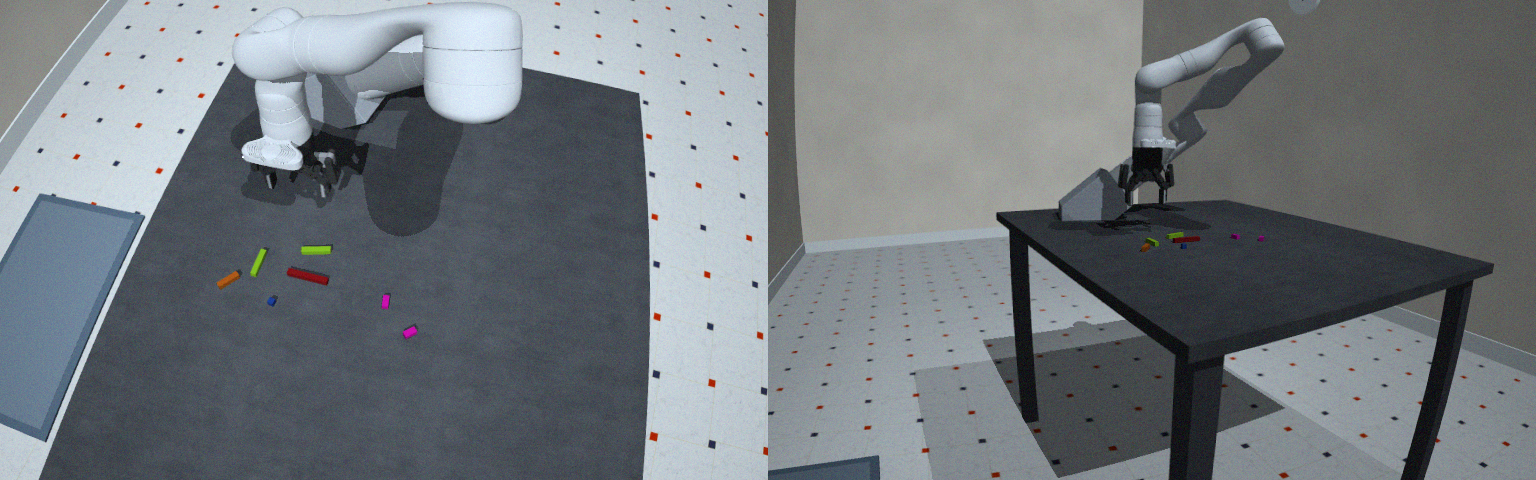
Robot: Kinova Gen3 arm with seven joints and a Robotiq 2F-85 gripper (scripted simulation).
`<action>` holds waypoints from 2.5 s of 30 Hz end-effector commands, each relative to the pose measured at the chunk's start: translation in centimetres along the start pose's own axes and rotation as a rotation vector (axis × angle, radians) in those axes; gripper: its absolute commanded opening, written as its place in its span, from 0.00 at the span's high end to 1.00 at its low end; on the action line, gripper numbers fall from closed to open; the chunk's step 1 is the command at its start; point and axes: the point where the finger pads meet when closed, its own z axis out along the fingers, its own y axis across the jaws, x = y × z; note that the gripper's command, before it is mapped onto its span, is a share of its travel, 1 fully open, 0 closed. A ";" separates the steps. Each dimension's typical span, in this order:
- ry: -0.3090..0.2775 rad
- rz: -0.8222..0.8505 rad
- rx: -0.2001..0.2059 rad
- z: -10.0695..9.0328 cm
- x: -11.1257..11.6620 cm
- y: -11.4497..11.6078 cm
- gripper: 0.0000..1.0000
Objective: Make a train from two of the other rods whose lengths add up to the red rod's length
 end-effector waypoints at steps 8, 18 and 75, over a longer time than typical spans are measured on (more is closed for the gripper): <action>0.006 0.008 -0.010 -0.1 0.0 0.4 0.00; 0.000 -0.096 -0.013 -0.2 1.5 -0.5 0.00; -0.001 -0.780 -0.014 -0.2 12.0 -11.5 0.00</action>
